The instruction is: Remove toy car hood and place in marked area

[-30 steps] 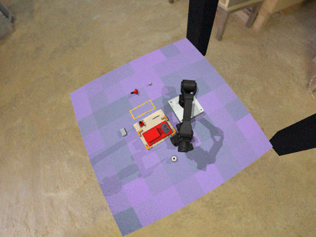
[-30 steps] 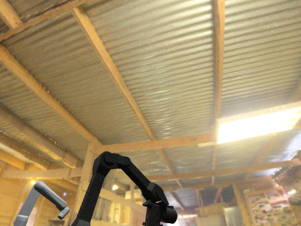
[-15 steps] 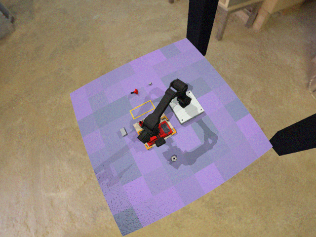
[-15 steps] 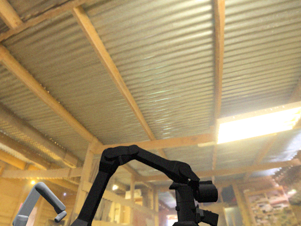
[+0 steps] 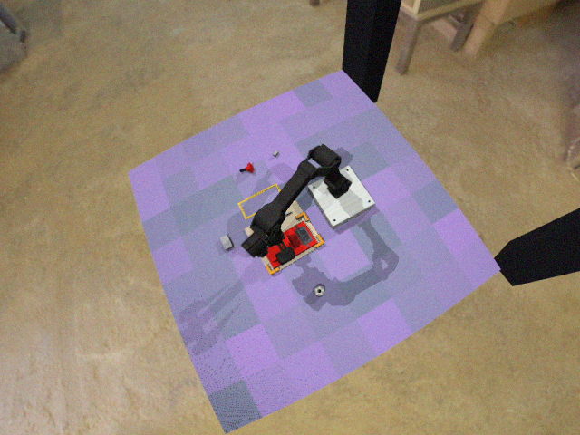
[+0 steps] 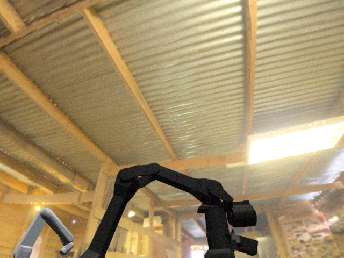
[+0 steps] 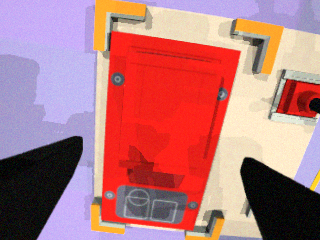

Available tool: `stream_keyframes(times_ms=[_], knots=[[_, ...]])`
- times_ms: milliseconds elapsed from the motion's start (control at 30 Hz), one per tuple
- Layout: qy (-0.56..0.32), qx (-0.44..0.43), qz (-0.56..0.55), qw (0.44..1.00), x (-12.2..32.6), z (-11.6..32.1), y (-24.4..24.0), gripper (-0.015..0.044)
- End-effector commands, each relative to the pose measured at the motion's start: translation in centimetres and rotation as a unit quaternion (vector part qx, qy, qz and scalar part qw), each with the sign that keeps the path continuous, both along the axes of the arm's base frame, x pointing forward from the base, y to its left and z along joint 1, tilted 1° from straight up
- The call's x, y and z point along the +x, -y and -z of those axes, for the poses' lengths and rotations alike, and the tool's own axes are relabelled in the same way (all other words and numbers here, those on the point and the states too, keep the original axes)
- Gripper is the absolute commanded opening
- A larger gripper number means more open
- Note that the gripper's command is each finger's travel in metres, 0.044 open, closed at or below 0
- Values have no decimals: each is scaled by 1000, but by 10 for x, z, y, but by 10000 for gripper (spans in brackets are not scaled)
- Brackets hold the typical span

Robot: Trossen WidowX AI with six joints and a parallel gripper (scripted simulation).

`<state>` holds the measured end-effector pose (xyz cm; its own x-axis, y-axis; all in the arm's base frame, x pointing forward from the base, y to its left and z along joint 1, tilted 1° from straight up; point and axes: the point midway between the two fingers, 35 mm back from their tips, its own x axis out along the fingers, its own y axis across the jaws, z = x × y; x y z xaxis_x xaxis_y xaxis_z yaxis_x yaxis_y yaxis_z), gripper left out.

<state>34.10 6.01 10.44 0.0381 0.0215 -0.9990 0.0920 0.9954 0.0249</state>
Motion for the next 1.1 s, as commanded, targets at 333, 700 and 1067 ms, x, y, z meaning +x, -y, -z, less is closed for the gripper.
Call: stream_keyframes(times_ms=[333, 700, 1067], knots=[[-2, -2, -2, 1000, 1, 15, 1, 440], [-2, -2, -2, 1000, 2, 25, 1, 440], [-2, -3, -2, 1000, 2, 35, 1, 440]])
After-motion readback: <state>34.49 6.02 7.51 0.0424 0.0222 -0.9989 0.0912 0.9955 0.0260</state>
